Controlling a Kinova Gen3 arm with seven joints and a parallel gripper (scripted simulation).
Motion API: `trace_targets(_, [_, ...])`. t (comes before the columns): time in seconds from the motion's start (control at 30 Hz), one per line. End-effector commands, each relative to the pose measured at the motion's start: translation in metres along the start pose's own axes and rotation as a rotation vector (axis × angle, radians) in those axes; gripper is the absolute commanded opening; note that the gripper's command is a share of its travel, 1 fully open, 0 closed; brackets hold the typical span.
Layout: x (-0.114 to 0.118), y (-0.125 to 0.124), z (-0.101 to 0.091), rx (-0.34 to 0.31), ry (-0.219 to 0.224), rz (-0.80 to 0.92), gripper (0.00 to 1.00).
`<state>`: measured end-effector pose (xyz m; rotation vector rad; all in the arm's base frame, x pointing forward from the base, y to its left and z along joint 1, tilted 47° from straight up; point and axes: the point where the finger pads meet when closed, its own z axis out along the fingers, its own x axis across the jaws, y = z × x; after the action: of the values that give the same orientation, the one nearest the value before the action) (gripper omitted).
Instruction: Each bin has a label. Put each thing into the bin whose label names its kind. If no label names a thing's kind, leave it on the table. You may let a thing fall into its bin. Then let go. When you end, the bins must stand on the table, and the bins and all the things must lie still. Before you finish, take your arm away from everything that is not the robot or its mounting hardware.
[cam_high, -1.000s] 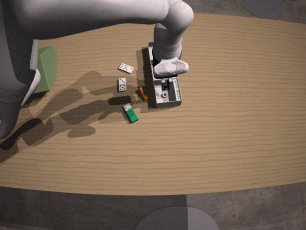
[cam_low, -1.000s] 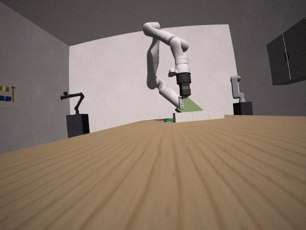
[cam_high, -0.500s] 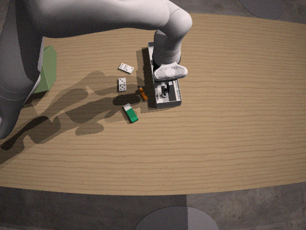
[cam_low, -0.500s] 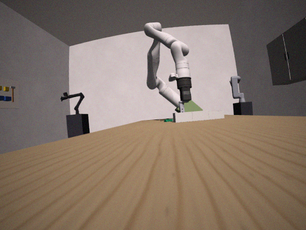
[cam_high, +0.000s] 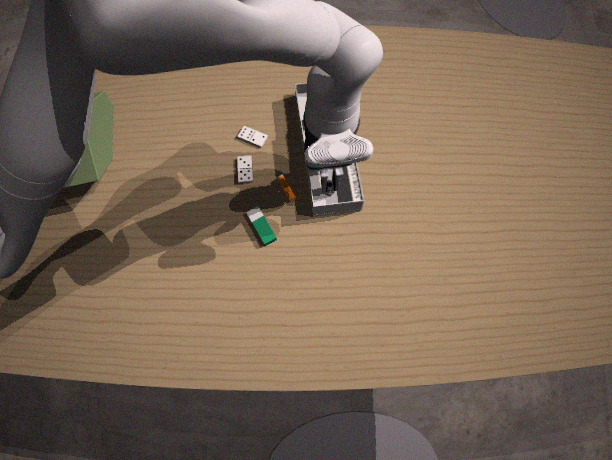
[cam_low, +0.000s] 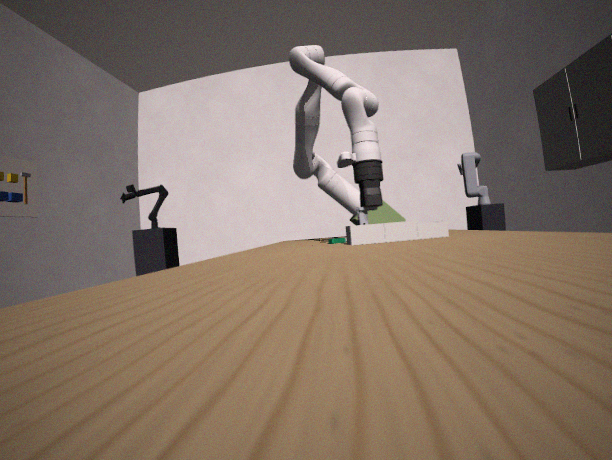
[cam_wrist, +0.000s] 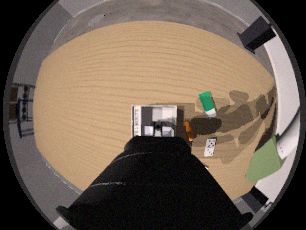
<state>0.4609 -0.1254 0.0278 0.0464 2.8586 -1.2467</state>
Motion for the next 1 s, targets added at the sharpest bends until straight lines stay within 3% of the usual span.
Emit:
trace_targets(0.0, [-0.001, 0.0, -0.001, -0.001, -0.002, 0.0, 0.34])
trace_targets(0.03, [-0.001, 0.0, -0.001, -0.001, -0.002, 0.0, 0.34])
trace_targets(0.07, [-0.001, 0.0, -0.001, -0.001, -0.002, 0.0, 0.64])
trace_targets(0.63, [-0.001, 0.0, -0.001, -0.001, -0.002, 0.0, 0.64])
trace_targets(0.97, [-0.001, 0.0, -0.011, -0.001, -0.002, 0.0, 0.64])
